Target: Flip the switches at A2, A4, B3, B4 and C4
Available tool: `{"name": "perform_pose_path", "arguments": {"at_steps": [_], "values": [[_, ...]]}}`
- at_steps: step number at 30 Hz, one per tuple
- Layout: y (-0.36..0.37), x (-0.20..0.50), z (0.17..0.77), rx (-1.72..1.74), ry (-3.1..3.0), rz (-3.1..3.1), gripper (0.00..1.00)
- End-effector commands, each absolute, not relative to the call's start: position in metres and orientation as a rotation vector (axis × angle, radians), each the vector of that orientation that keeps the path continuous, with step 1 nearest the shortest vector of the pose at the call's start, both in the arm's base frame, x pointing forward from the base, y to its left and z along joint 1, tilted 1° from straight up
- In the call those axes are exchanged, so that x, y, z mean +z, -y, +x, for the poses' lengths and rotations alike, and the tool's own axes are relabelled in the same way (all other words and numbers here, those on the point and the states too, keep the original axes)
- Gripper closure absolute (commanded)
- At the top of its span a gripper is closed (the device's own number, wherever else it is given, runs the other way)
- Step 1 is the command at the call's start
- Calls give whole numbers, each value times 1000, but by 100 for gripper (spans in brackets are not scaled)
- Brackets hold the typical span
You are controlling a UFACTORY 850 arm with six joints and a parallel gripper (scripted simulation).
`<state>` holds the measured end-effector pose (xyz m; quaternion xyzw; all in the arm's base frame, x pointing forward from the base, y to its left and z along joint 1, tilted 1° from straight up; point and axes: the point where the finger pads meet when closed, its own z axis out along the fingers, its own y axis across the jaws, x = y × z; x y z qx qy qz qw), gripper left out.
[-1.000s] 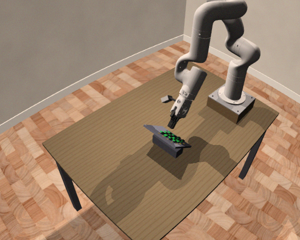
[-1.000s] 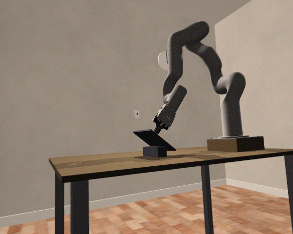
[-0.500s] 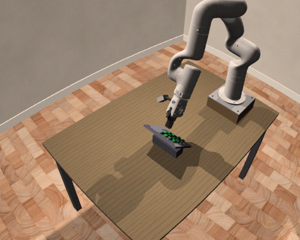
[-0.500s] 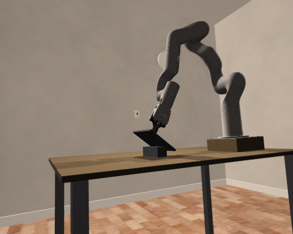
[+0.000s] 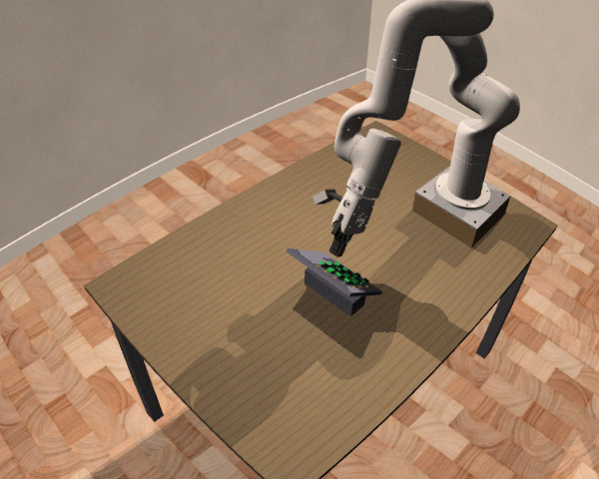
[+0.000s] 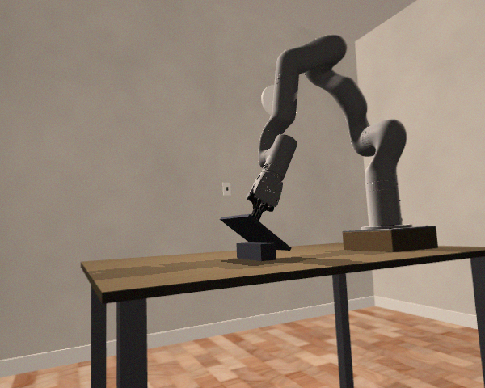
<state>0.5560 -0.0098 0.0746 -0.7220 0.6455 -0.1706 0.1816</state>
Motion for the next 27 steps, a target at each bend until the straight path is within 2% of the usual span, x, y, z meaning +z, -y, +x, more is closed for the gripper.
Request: {"name": "perform_pose_path", "arguments": {"at_steps": [1,27], "values": [[10,76,557,-484,-1821,-2037,100],[9,57,568,-484,-1821,-2037,100]]}}
